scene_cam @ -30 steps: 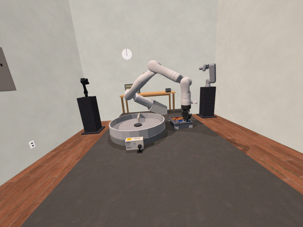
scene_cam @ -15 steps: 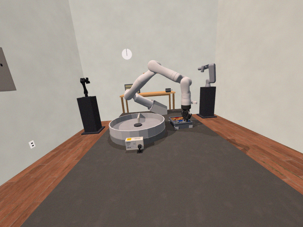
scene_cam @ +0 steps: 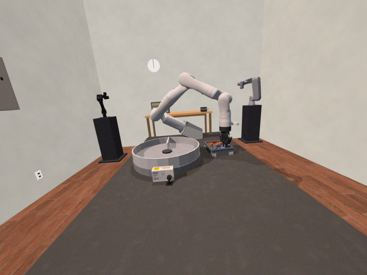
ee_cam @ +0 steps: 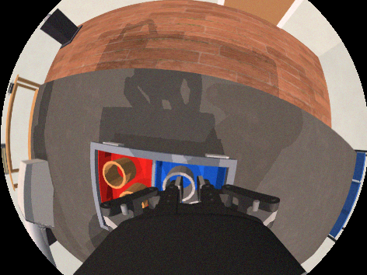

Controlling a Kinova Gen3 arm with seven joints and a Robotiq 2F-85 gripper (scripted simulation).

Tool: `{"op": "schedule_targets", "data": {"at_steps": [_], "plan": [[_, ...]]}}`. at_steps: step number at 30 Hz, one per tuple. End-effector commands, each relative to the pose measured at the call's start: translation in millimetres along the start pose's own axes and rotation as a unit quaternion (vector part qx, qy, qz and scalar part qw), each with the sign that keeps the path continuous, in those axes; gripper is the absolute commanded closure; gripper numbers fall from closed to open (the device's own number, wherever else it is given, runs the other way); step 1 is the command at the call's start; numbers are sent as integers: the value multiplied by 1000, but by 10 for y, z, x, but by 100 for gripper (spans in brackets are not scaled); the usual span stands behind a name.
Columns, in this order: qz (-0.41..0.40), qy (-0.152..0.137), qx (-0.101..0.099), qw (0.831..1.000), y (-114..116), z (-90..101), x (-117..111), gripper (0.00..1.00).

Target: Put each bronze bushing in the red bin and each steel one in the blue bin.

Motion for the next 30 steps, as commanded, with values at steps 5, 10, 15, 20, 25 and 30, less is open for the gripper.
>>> {"op": "schedule_targets", "data": {"at_steps": [5, 10, 15, 20, 25, 30], "plan": [[0, 1, 1, 1000, 4, 39, -4, 81], [0, 1, 1, 1000, 4, 52, -4, 81], [0, 1, 1, 1000, 4, 70, -4, 81], [0, 1, 1, 1000, 4, 77, -4, 81], [0, 1, 1, 1000, 4, 93, -4, 81], [0, 1, 1, 1000, 4, 106, -4, 81]]}}
Point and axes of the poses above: the point where the finger pads meet when closed, its own z axis back along the fingers, its own y axis across the jaws, x = y × z, the point moved 7 cm from there along z, back along the fingers, and after that the axes turned 10 degrees about -z, right-handed, at the moved point
